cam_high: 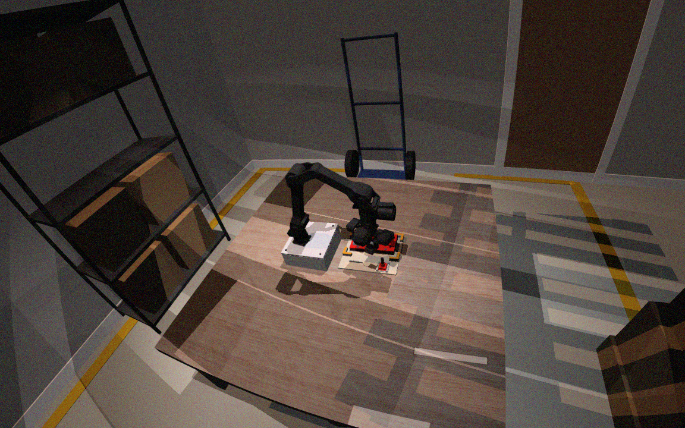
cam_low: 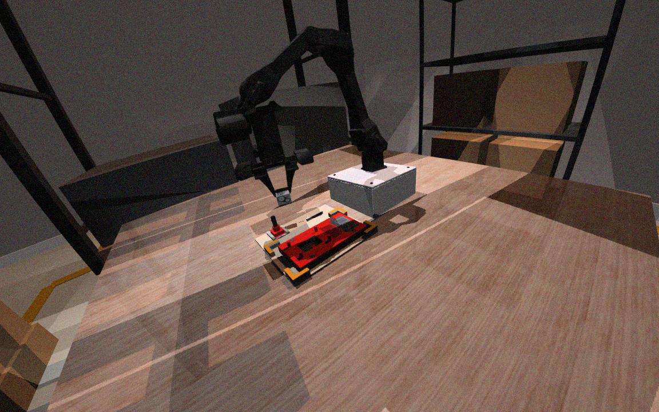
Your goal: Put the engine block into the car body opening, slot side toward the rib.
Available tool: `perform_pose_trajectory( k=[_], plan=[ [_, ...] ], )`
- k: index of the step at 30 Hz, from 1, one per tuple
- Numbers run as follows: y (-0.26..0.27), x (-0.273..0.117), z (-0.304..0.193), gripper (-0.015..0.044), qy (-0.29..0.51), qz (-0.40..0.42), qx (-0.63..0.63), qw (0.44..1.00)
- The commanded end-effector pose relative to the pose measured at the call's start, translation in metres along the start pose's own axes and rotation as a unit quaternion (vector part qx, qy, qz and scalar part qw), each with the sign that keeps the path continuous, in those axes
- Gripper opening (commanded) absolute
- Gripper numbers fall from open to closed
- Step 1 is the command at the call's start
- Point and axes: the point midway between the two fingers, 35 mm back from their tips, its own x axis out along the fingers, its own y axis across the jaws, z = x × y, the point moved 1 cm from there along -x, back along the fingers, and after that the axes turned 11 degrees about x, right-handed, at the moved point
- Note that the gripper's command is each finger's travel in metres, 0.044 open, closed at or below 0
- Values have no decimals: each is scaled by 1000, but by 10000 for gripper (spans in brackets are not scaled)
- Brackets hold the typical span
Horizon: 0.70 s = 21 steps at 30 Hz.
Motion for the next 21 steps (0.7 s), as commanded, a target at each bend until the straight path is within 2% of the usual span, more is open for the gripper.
perform_pose_trajectory(
  k=[1,11,21],
  plan=[
    [-3,6,-11,0,1,-3,-79,997],
    [-9,13,-32,0,2,-3,-247,969],
    [-18,21,-52,0,3,-2,-408,913]
  ],
)
